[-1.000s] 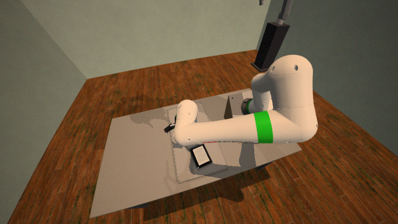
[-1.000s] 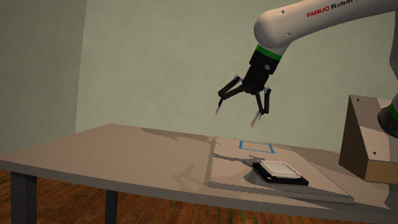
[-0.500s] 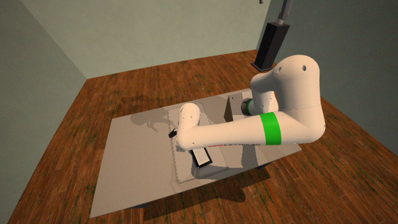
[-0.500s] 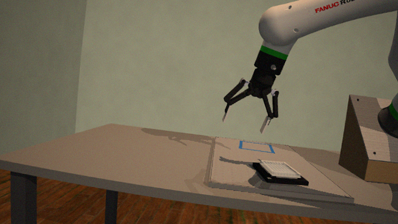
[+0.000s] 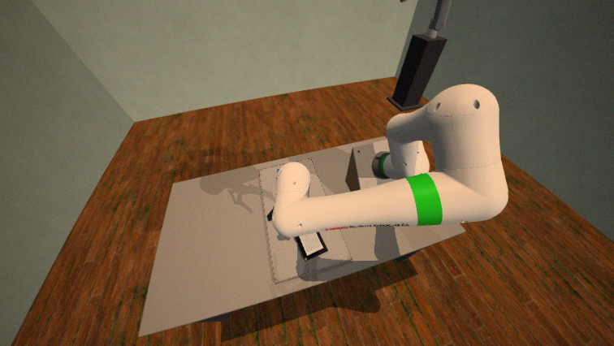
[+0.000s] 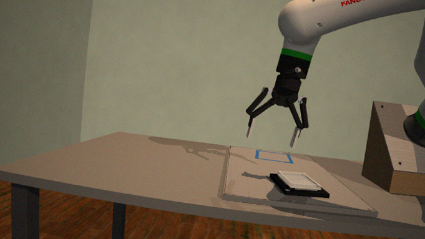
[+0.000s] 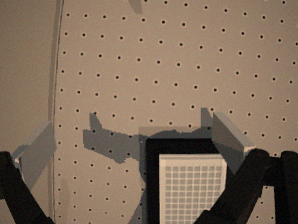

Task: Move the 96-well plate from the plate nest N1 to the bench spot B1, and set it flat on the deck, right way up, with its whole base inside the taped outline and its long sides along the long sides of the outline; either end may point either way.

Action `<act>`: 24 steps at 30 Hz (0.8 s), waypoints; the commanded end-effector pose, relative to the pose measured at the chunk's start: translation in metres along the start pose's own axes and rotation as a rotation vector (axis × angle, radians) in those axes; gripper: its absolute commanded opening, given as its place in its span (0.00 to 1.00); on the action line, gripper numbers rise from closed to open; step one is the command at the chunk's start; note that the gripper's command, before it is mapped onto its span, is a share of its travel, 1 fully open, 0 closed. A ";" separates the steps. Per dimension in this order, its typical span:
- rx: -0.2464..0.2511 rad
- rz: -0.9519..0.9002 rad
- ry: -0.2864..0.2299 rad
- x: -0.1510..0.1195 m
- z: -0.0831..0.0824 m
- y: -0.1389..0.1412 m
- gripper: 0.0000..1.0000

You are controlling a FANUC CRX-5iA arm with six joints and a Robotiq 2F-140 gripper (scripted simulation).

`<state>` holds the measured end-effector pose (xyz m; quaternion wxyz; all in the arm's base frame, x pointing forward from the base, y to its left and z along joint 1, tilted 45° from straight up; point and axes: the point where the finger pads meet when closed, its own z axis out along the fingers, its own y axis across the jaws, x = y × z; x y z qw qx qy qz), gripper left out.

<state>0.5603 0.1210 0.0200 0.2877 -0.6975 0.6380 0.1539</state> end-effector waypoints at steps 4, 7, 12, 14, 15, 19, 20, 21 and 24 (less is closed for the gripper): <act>-0.012 0.004 -0.017 -0.028 -0.002 0.013 1.00; -0.032 0.008 -0.044 -0.036 -0.003 0.016 1.00; -0.065 0.013 -0.088 -0.058 -0.005 0.027 1.00; -0.065 0.013 -0.088 -0.067 -0.007 0.032 1.00; -0.065 0.013 -0.088 -0.067 -0.007 0.032 1.00; -0.087 0.015 -0.114 -0.079 -0.008 0.038 1.00; -0.108 0.016 -0.139 -0.083 -0.009 0.040 1.00; -0.122 0.018 -0.157 -0.088 -0.010 0.042 1.00; -0.122 0.018 -0.157 -0.101 -0.013 0.049 1.00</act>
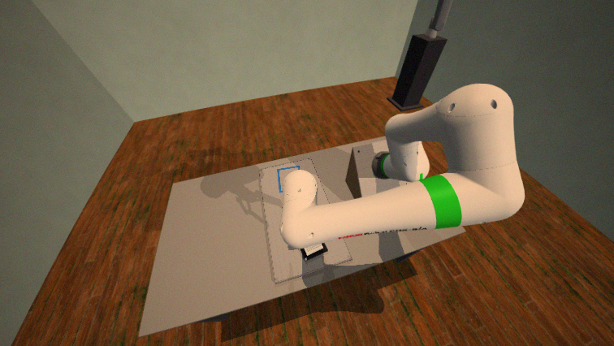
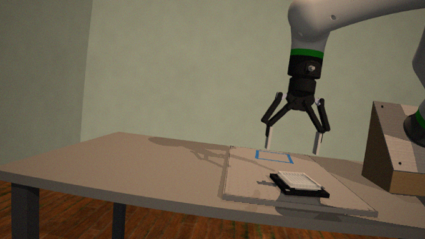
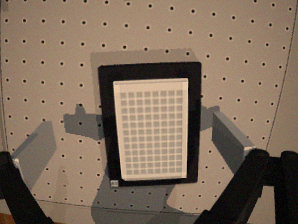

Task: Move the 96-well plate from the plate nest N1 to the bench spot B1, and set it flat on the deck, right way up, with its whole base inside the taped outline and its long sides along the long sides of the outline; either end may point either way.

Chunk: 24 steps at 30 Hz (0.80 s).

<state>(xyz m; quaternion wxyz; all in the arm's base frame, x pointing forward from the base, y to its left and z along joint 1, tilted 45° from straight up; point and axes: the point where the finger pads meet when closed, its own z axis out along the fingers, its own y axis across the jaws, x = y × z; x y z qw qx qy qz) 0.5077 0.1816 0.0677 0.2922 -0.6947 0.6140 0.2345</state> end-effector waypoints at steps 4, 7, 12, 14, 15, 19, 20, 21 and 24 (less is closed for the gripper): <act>-0.020 0.003 -0.024 -0.034 0.000 0.019 1.00; -0.020 0.003 -0.024 -0.034 0.000 0.019 1.00; -0.020 0.003 -0.024 -0.034 0.000 0.019 1.00; -0.020 0.003 -0.024 -0.034 0.000 0.019 1.00; -0.020 0.003 -0.024 -0.034 0.000 0.019 1.00; -0.020 0.003 -0.024 -0.034 0.000 0.019 1.00; -0.020 0.003 -0.024 -0.034 0.001 0.019 1.00; -0.020 0.003 -0.024 -0.034 0.003 0.019 1.00; -0.020 0.003 -0.024 -0.034 0.008 0.019 1.00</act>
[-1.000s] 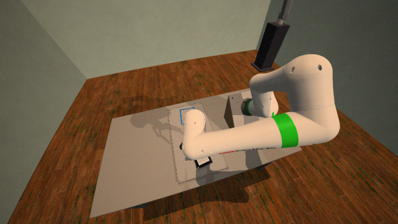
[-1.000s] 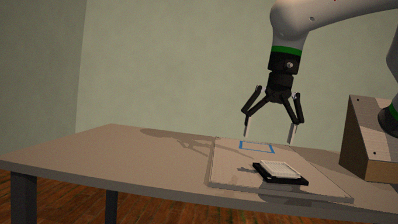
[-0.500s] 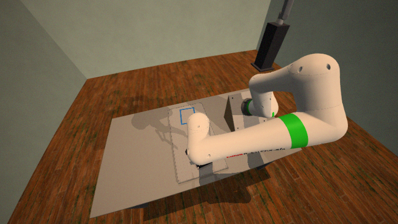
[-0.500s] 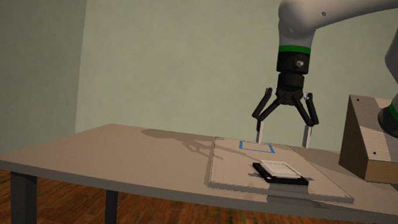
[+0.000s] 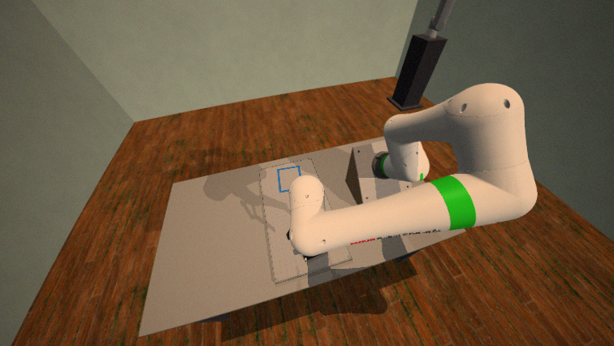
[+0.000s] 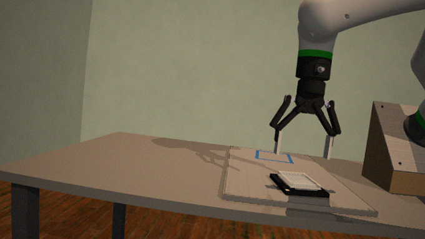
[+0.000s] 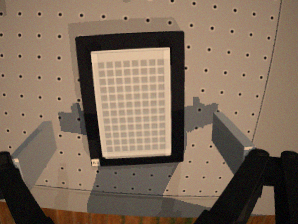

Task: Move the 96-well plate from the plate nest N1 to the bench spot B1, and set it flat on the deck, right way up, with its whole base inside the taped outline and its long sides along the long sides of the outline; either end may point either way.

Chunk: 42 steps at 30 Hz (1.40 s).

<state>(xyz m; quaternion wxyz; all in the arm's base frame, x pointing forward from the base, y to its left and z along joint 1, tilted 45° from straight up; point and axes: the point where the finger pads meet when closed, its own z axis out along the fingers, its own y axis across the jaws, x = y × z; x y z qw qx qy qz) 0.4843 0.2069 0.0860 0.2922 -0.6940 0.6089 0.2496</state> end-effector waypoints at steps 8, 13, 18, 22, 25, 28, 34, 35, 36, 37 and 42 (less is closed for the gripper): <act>0.001 0.000 0.000 0.000 0.014 0.000 1.00; 0.001 0.000 0.000 0.000 0.023 0.000 1.00; 0.001 0.000 0.000 0.000 0.029 0.000 1.00; 0.001 0.000 0.000 0.000 0.034 0.000 1.00; 0.001 0.000 0.000 0.000 0.039 0.000 1.00; 0.001 0.000 0.000 0.000 0.044 0.000 1.00; 0.001 0.000 0.000 0.000 0.054 0.000 1.00; 0.001 0.000 0.000 0.000 0.054 0.000 1.00; 0.001 0.000 0.000 0.000 0.054 0.000 1.00; 0.001 0.000 0.000 0.000 0.056 0.000 1.00; 0.001 0.000 0.000 0.000 0.059 0.000 1.00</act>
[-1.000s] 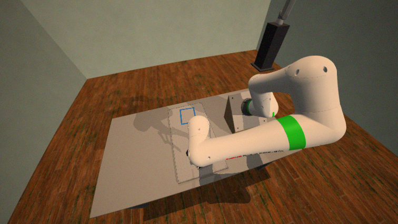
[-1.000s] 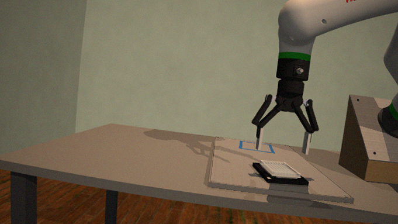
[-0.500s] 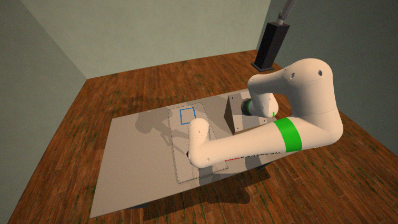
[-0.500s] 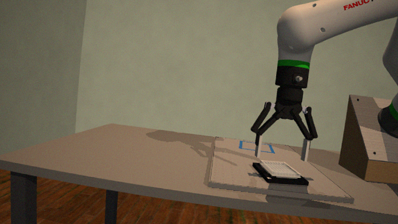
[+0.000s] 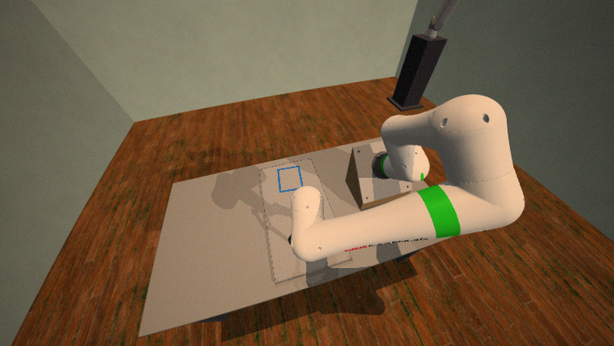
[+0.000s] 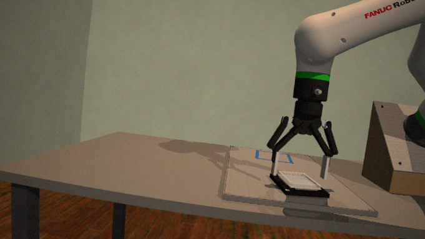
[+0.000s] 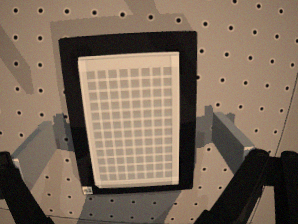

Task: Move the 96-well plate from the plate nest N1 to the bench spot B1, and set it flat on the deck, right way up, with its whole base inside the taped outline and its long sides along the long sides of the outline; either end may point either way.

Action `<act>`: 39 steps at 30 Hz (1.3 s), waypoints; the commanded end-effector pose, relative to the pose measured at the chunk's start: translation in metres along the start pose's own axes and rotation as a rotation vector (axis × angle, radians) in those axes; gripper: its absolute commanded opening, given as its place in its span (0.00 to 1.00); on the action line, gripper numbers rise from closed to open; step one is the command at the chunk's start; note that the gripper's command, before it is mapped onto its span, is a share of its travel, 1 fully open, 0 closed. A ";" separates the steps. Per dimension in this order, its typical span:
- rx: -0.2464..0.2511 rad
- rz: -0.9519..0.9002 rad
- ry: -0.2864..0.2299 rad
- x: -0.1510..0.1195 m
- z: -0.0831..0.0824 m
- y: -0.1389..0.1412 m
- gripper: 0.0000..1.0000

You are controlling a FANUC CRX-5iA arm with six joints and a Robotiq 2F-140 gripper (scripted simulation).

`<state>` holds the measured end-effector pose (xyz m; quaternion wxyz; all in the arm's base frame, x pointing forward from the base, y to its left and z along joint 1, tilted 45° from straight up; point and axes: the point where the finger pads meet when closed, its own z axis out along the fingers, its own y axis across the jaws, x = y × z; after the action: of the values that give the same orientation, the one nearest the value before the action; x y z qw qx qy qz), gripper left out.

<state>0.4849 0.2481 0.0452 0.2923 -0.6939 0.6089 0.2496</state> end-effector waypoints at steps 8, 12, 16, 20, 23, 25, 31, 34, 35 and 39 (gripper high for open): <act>0.000 0.000 0.000 0.000 0.001 0.000 1.00; 0.000 0.000 0.000 0.000 0.001 0.000 0.00; 0.000 0.000 0.000 0.000 0.001 0.000 0.00; 0.000 0.000 0.000 0.000 0.001 0.000 0.00; 0.000 0.000 0.000 0.000 0.001 0.000 0.00; 0.000 0.000 0.000 0.000 0.001 0.000 0.00; 0.000 0.000 0.000 0.000 0.001 0.000 0.00; 0.000 0.000 0.000 0.000 0.001 0.000 0.00; 0.000 0.000 0.000 0.000 0.001 0.000 0.00; 0.000 0.000 0.000 0.000 0.001 0.000 0.00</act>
<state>0.4850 0.2488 0.0444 0.2923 -0.6940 0.6088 0.2494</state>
